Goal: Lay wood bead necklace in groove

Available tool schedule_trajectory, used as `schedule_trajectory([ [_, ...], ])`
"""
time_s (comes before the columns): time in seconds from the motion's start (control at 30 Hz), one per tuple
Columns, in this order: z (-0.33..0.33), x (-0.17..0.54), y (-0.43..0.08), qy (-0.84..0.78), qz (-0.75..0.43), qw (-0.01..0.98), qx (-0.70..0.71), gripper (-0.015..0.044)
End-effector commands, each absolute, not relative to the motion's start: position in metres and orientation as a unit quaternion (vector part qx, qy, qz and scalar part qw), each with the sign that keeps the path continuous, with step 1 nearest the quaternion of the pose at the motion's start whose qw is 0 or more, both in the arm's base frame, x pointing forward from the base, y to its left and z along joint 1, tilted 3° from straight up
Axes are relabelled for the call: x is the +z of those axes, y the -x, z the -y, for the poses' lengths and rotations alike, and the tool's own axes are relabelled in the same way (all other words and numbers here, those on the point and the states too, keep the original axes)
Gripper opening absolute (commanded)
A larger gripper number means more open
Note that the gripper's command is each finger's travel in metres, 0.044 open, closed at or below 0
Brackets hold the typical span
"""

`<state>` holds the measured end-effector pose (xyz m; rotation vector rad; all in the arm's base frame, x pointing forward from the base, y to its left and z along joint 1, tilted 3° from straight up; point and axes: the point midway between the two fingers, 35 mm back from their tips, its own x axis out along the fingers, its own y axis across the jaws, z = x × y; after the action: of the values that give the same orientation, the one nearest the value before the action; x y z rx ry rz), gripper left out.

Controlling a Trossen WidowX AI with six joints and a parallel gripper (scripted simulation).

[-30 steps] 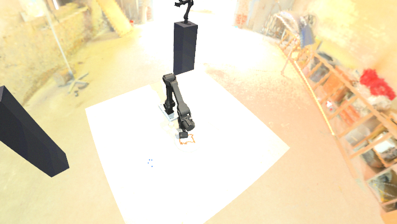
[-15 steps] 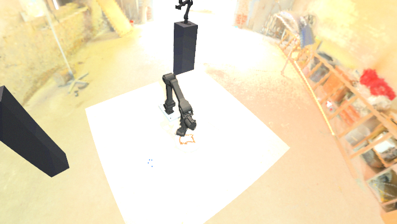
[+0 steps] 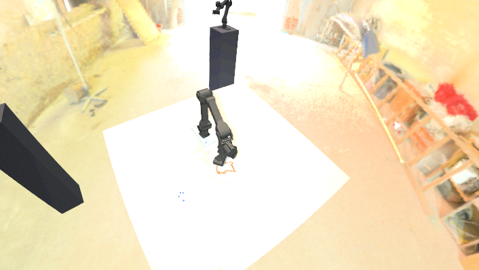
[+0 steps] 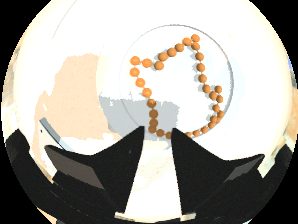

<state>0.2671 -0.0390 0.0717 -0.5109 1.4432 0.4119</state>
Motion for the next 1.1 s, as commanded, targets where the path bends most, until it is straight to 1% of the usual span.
schedule_trajectory([
  [0.0, 0.039, 0.063, -0.265, 0.227, -0.652, 0.699, 0.186, 0.0120],
  [0.53, 0.039, 0.045, -0.264, 0.224, -0.655, 0.698, 0.187, 0.0120],
  [0.67, 0.039, 0.047, -0.266, 0.227, -0.653, 0.698, 0.187, 0.0015],
  [0.7, 0.039, 0.047, -0.266, 0.227, -0.653, 0.698, 0.187, 0.0000],
  [1.07, 0.039, 0.047, -0.266, 0.227, -0.653, 0.698, 0.187, 0.0000],
])
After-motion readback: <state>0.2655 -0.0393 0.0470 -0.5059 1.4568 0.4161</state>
